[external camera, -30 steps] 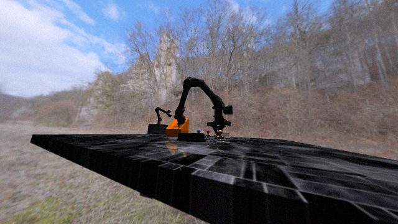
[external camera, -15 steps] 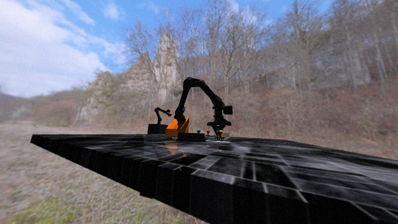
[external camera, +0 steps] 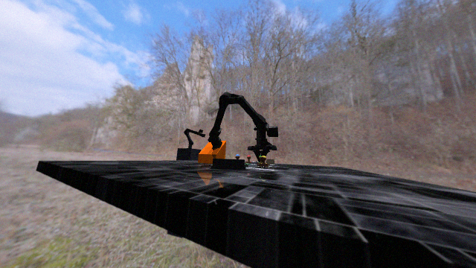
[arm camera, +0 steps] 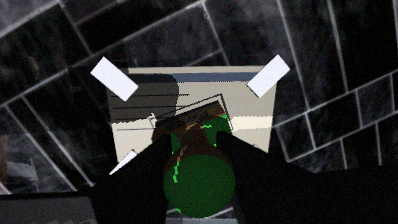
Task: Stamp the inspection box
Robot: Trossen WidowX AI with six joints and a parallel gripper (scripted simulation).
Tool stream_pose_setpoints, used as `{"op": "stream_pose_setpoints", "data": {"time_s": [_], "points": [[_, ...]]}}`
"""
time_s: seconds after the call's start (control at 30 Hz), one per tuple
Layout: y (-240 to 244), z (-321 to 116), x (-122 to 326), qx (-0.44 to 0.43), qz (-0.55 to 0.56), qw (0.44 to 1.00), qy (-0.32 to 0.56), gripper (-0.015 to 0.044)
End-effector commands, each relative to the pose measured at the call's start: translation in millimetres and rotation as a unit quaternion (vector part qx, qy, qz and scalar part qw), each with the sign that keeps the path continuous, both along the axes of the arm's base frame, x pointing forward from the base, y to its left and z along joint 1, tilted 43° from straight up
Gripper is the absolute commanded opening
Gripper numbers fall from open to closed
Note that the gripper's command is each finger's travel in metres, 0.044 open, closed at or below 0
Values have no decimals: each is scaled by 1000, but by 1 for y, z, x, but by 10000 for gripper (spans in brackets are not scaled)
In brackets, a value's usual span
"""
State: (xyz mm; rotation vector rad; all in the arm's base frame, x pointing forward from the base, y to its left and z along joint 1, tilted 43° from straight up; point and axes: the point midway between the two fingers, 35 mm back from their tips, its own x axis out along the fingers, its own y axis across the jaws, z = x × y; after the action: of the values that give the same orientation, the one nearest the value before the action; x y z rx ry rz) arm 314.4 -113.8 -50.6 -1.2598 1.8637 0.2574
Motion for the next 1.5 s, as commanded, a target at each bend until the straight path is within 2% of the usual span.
{"op": "stream_pose_setpoints", "data": {"time_s": [0.0,1.47], "points": [[-2,0,0,-1,-1,1000,0,0],[27,30,8,0,-1,1000,-1,0]]}}
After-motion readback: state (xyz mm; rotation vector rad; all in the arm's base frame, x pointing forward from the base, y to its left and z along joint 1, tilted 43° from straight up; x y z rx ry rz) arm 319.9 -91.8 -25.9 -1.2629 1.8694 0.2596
